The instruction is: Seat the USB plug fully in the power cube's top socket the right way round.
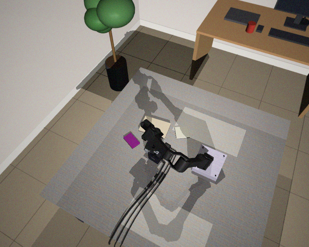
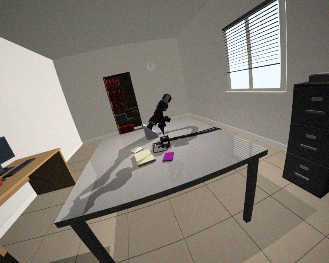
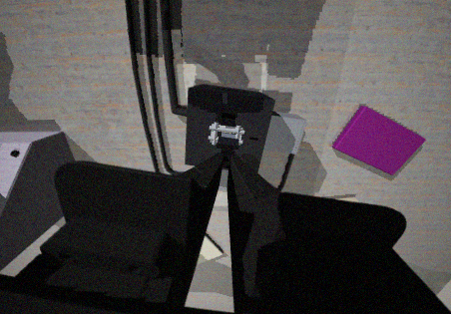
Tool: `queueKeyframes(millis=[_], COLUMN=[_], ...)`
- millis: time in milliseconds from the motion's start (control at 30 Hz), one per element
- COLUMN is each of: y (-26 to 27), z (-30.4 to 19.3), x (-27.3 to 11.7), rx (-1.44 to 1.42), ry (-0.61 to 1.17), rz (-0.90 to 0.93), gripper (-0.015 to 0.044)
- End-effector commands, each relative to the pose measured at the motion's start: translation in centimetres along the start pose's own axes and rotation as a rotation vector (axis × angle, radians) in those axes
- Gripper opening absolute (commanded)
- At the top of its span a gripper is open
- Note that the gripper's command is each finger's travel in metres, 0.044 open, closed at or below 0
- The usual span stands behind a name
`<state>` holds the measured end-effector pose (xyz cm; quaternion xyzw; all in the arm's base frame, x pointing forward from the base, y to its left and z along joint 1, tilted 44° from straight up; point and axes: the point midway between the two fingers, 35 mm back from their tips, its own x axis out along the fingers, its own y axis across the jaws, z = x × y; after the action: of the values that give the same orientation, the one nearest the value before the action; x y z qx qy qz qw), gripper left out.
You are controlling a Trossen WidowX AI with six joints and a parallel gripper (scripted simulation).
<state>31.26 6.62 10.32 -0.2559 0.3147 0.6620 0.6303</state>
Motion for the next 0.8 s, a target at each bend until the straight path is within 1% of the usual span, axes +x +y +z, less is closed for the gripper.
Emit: queueKeyframes(millis=[0, 767], y=[0.1, 0.13], z=[-0.12, -0.25], x=[0.13, 0.41], rx=[-0.006, -0.019], ry=[0.005, 0.012], rz=[0.002, 0.002], gripper=[0.0, 0.0])
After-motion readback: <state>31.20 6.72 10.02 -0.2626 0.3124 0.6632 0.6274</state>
